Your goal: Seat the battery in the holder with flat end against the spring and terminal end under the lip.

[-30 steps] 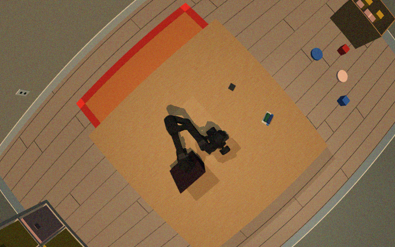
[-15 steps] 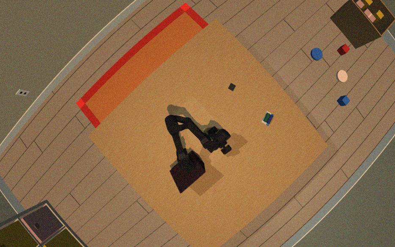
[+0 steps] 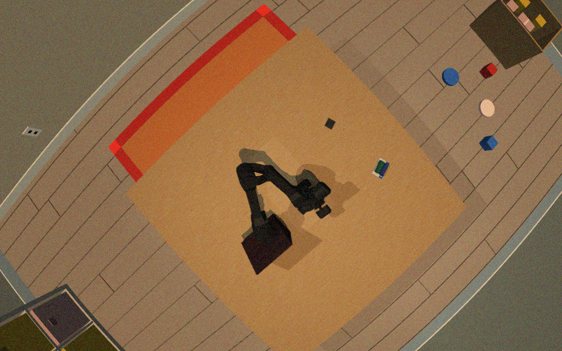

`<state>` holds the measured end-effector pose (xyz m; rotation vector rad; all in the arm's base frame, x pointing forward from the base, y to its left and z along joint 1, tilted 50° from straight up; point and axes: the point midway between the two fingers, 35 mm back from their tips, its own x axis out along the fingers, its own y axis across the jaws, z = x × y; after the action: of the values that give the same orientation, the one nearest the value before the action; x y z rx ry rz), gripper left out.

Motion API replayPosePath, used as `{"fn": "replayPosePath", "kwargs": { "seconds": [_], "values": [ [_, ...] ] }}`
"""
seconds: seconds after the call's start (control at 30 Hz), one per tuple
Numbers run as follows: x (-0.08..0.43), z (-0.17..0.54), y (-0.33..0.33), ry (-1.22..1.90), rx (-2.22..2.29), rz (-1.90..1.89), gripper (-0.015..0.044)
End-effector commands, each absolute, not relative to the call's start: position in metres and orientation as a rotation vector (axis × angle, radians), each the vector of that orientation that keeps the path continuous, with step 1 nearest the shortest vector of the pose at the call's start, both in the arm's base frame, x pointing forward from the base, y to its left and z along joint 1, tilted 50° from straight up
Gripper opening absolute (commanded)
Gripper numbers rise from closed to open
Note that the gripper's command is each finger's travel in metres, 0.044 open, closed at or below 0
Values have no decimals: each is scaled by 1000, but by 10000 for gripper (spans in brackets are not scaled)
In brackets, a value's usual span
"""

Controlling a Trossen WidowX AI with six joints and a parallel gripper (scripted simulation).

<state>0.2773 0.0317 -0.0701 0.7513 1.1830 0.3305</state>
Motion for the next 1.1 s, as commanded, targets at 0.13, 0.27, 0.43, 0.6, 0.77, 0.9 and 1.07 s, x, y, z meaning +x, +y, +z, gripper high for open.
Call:
{"fn": "replayPosePath", "kwargs": {
  "seconds": [0.13,0.27,0.43,0.6,0.77,0.9,1.07],
  "values": [
    [273,-77,33,1247,740,340,77],
    [273,-77,34,1269,735,350,77],
    [274,-76,34,1295,729,363,77],
    [274,-76,35,1322,722,376,77],
    [274,-75,36,1348,715,388,77],
    [275,-75,36,1369,710,398,77],
    [275,-74,37,1396,704,410,77]
  ]
}}
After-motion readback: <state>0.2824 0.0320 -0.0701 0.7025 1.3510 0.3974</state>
